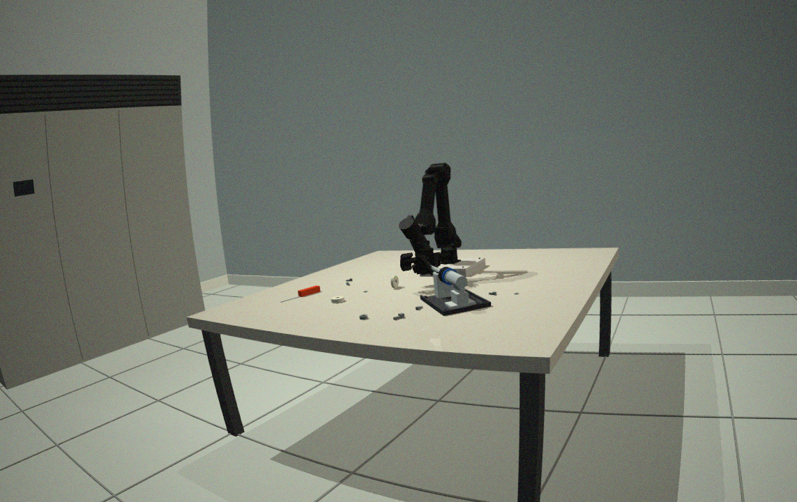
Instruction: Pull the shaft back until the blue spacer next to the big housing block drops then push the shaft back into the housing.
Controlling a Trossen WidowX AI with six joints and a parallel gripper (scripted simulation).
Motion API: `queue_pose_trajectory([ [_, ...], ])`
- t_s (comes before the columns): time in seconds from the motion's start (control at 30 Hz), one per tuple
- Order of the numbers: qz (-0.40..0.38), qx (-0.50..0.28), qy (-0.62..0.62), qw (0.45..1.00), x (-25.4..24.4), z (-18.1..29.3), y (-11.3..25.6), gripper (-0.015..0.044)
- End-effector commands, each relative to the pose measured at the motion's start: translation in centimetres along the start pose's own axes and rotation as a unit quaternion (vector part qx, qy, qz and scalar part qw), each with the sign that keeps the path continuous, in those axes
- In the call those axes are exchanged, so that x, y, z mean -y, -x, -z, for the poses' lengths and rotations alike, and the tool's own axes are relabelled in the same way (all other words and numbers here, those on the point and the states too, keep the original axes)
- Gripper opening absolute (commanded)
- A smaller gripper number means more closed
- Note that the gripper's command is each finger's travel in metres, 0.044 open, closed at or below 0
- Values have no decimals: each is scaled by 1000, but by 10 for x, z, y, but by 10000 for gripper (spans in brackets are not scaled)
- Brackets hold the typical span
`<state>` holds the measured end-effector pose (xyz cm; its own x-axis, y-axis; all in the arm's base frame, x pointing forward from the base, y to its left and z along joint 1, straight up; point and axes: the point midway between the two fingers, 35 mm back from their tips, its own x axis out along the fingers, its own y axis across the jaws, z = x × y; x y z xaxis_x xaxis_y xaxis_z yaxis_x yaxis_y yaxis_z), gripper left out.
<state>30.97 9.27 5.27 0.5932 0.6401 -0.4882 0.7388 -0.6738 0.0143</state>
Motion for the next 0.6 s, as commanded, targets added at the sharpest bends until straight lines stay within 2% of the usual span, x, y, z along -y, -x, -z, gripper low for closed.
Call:
queue_pose_trajectory([
  [0.0,1,0,1,1000,0,-1,1,0],
  [0.57,1,0,1,1000,0,-2,3,0],
])
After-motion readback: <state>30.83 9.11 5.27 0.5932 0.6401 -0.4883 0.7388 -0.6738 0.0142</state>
